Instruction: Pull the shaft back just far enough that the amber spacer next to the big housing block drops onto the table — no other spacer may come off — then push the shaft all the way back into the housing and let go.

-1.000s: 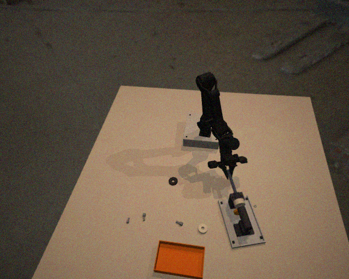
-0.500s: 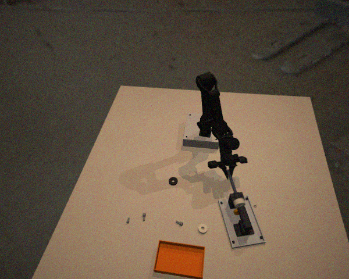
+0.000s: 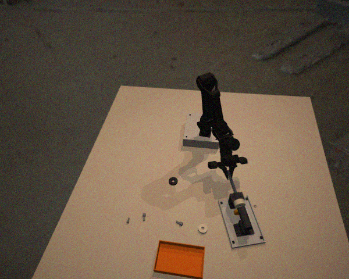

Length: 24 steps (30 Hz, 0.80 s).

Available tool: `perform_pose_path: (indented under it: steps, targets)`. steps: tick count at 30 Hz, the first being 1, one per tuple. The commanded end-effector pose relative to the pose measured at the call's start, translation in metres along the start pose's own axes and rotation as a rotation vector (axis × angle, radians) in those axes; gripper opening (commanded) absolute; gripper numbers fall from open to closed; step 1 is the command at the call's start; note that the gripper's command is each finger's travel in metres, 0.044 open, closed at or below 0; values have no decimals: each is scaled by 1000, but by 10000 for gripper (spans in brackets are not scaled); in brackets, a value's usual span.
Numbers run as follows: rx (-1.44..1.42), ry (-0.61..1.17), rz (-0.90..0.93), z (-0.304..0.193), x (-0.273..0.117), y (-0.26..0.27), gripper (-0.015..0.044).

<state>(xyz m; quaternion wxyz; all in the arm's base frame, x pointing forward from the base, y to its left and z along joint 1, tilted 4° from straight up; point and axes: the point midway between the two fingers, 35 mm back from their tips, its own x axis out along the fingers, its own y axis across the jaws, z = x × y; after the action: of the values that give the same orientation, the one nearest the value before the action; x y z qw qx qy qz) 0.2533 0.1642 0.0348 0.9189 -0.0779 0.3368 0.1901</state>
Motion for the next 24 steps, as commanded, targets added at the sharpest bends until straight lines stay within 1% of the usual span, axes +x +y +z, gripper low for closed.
perform_pose_path:
  steps: [1,24]
  targets:
    - [2,-6,0,4,1,0,0]
    - [2,-7,0,10,7,1,0]
